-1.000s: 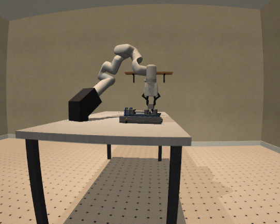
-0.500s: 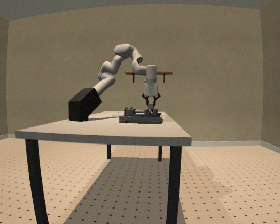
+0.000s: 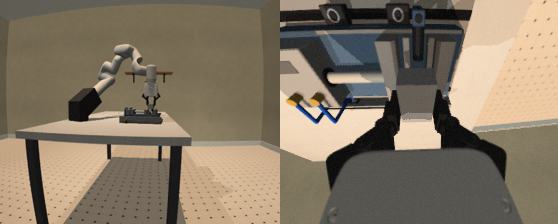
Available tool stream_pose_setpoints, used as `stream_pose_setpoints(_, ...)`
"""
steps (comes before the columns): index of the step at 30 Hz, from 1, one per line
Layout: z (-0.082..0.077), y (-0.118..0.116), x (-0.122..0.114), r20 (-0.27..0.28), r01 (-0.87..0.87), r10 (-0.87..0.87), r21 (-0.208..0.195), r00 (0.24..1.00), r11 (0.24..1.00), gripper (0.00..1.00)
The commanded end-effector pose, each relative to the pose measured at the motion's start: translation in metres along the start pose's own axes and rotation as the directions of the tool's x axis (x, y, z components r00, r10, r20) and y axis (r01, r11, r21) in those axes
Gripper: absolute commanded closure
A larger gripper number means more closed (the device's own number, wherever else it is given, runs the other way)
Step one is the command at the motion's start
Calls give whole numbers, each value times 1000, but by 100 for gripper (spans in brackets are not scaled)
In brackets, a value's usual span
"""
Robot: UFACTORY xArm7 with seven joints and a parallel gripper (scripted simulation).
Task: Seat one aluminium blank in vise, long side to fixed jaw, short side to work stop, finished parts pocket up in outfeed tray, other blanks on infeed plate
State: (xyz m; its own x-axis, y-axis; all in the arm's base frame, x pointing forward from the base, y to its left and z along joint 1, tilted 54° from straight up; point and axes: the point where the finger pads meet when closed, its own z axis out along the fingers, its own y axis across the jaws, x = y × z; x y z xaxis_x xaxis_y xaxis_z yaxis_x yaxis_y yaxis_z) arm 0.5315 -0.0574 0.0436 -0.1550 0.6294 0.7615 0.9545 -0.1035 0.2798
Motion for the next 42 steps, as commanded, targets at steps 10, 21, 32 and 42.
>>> stream_pose_setpoints(10,1,1,-1,3,-1,1,-4,1000,1000,100)
stream_pose_setpoints(21,5,1,-1,3,-1,1,-4,1000,1000,100)
stream_pose_setpoints(32,9,1,-1,3,-1,1,-4,1000,1000,100)
stream_pose_setpoints(42,12,1,-1,3,-1,1,-4,1000,1000,100)
